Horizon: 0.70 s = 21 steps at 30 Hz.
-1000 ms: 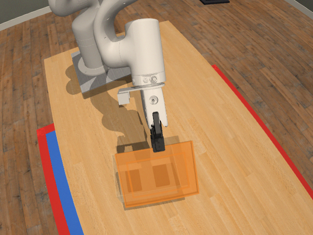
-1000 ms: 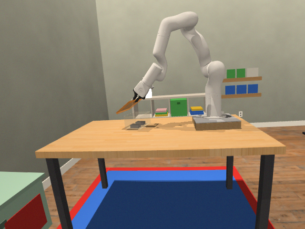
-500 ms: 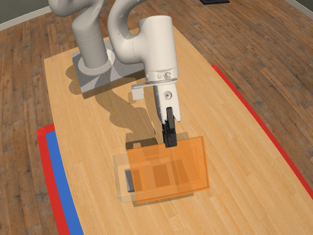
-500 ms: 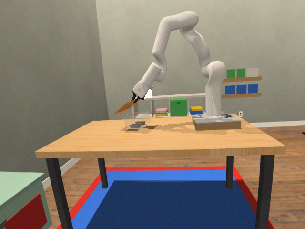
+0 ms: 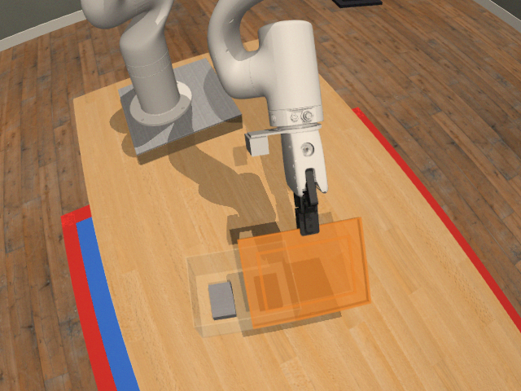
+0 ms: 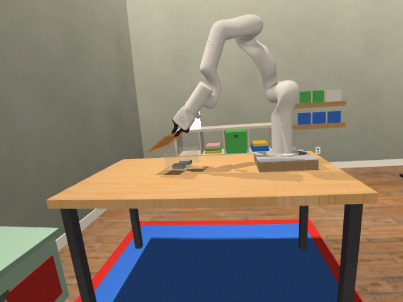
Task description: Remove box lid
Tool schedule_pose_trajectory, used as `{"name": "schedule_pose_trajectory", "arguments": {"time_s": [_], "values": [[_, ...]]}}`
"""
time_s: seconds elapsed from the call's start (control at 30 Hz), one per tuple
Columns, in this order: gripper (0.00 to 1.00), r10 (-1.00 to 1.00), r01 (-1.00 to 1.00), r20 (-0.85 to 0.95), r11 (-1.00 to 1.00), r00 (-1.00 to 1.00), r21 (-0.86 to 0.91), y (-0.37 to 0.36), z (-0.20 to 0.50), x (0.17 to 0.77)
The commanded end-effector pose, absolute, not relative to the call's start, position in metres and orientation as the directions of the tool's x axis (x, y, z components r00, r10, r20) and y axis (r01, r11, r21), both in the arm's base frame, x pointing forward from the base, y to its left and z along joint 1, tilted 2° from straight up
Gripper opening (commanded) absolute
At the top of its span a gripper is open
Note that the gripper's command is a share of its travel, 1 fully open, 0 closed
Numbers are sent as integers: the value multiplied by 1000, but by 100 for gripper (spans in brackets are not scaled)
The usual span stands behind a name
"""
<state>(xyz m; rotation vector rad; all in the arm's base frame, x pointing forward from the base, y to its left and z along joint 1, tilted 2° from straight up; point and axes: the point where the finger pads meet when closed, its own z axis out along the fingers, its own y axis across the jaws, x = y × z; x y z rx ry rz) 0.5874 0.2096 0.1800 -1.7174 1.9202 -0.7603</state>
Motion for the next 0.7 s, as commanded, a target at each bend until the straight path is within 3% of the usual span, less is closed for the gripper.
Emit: {"name": "schedule_pose_trajectory", "arguments": {"time_s": [0.0,0.67], "values": [[0,-992,-743,30,72,-123,-666,227,181,587],[0,-992,-743,30,72,-123,-666,292,178,581]]}}
